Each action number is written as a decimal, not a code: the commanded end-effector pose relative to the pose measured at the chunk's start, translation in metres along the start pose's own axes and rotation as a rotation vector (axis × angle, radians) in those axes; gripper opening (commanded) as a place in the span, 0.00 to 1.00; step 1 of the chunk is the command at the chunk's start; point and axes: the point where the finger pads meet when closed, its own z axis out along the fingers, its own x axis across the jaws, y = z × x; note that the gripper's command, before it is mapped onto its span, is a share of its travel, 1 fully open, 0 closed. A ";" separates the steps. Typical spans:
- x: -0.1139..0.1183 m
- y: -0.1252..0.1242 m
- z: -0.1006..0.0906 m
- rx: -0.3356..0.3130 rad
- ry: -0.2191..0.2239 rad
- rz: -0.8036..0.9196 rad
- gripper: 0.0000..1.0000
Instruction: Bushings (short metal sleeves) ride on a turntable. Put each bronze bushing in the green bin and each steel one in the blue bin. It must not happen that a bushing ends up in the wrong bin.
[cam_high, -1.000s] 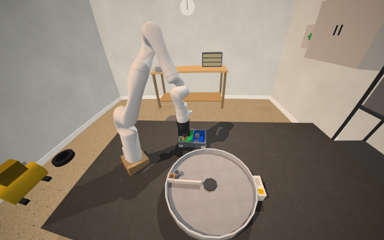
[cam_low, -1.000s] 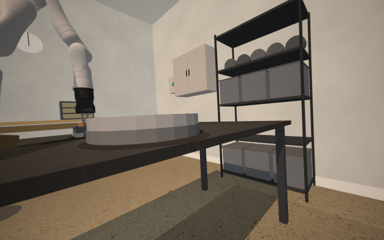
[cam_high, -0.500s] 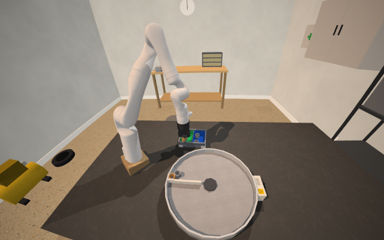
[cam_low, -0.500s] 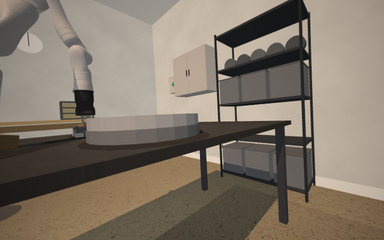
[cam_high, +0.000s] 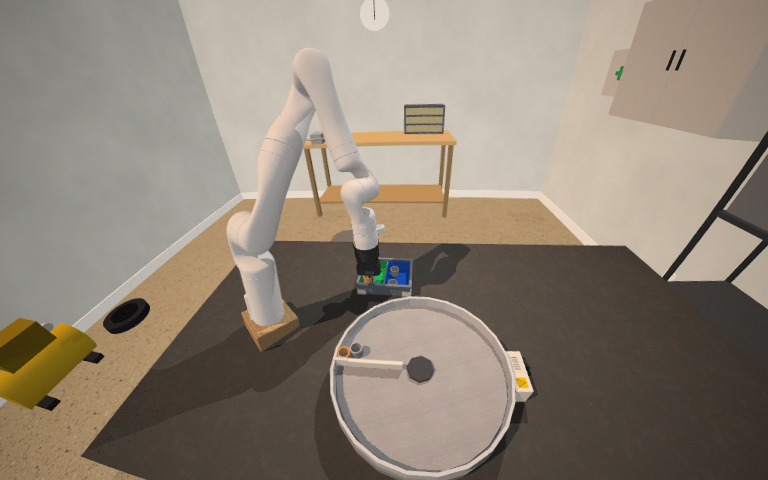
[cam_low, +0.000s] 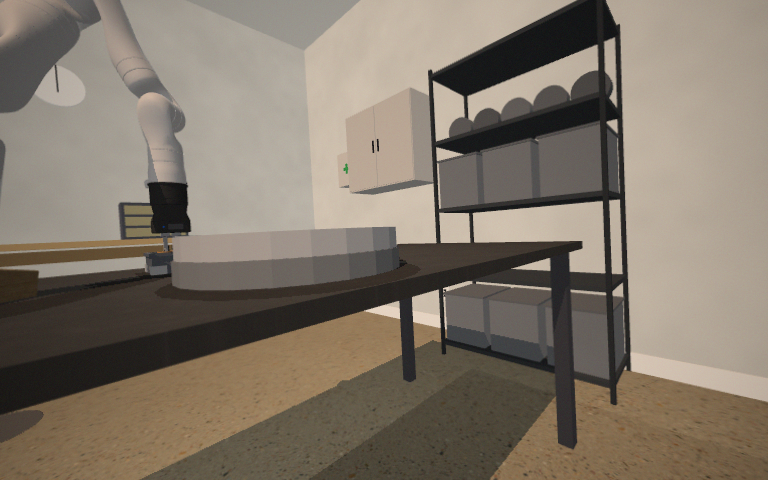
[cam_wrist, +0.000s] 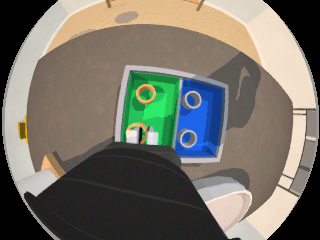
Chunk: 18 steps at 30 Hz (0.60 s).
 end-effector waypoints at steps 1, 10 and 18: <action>0.000 0.003 0.002 -0.004 -0.001 0.005 0.00; 0.000 0.003 0.008 -0.004 -0.001 0.006 0.00; 0.000 0.003 0.008 -0.004 -0.001 0.006 0.00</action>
